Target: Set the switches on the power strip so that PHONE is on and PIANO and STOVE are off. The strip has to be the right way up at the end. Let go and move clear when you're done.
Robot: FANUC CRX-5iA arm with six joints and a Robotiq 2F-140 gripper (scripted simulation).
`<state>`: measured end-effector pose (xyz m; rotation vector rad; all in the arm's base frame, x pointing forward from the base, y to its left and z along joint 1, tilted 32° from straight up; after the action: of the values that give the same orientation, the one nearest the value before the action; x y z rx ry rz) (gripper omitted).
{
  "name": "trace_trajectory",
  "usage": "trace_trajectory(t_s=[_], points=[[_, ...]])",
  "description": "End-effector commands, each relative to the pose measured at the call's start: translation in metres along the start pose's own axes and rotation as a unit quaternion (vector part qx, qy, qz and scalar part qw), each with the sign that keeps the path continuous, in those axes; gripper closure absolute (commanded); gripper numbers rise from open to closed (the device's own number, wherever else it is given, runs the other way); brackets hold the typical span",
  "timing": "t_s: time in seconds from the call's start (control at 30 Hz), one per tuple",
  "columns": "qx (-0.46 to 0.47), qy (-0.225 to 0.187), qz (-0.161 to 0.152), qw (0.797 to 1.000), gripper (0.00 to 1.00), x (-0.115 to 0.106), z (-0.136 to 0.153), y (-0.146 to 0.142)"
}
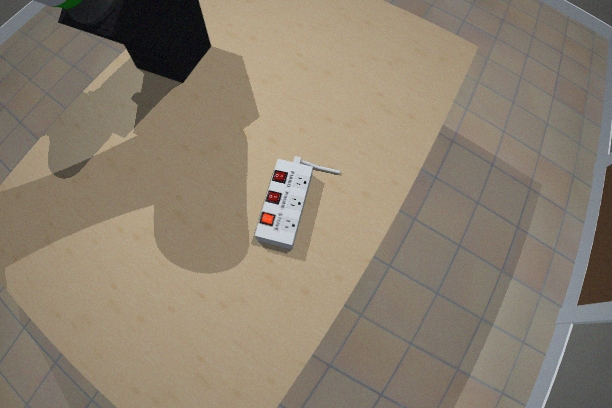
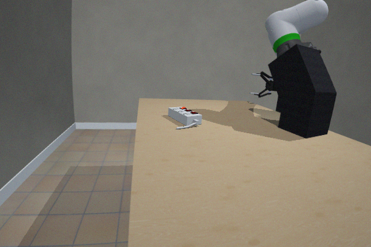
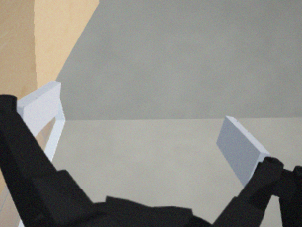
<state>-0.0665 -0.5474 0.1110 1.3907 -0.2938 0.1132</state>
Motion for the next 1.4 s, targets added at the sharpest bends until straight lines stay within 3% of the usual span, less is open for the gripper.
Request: trace_trajectory(t_s=[0.0,0.03,0.1,0.23,0.4,0.5,0.53,0.57,0.67,0.73,0.77,0.8,0.87,0.9,0.93,0.97,1.0,1.03,1.1,1.13,1.23,1.3,1.37], points=[[-0.015,0.037,-0.015,0.999,0.00,0.031,-0.005,-0.008],[-0.020,0.050,-0.020,0.998,0.00,0.042,-0.008,-0.010],[-0.020,0.050,-0.020,0.998,0.00,0.042,-0.008,-0.010],[-0.050,0.119,-0.040,0.991,0.00,0.093,-0.023,-0.022],[-0.071,0.164,-0.050,0.983,0.00,0.124,-0.035,-0.029],[-0.096,0.215,-0.058,0.970,0.00,0.158,-0.051,-0.036],[-0.096,0.215,-0.058,0.970,0.00,0.158,-0.051,-0.036],[-0.111,0.243,-0.061,0.962,0.00,0.175,-0.061,-0.039],[-0.111,0.243,-0.061,0.962,0.00,0.175,-0.061,-0.039],[-0.143,0.303,-0.064,0.940,0.00,0.210,-0.083,-0.045],[-0.143,0.303,-0.064,0.940,0.00,0.210,-0.083,-0.045],[-0.161,0.335,-0.063,0.926,0.00,0.227,-0.095,-0.048],[-0.161,0.335,-0.063,0.926,0.00,0.227,-0.095,-0.048],[-0.181,0.367,-0.061,0.910,0.00,0.244,-0.109,-0.051],[-0.181,0.367,-0.061,0.910,0.00,0.244,-0.109,-0.051],[-0.201,0.401,-0.058,0.892,0.00,0.261,-0.123,-0.053],[-0.201,0.401,-0.058,0.892,0.00,0.261,-0.123,-0.053],[-0.222,0.435,-0.052,0.871,0.00,0.278,-0.138,-0.055],[-0.222,0.435,-0.052,0.871,0.00,0.278,-0.138,-0.055],[-0.244,0.469,-0.044,0.848,0.00,0.293,-0.154,-0.056],[-0.244,0.469,-0.044,0.848,0.00,0.293,-0.154,-0.056],[-0.289,0.536,-0.022,0.793,0.00,0.323,-0.187,-0.057],[-0.289,0.536,-0.022,0.793,0.00,0.323,-0.187,-0.057]])
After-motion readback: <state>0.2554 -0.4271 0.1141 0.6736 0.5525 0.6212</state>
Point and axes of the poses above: the point where the finger pads meet when closed, its own x axis out along the fingers, its own y axis across the jaws, z = x × y, the point moved 2 cm from there along -x, back along the fingers, and after that the axes turned 8 degrees about x, right-handed, at the moved point
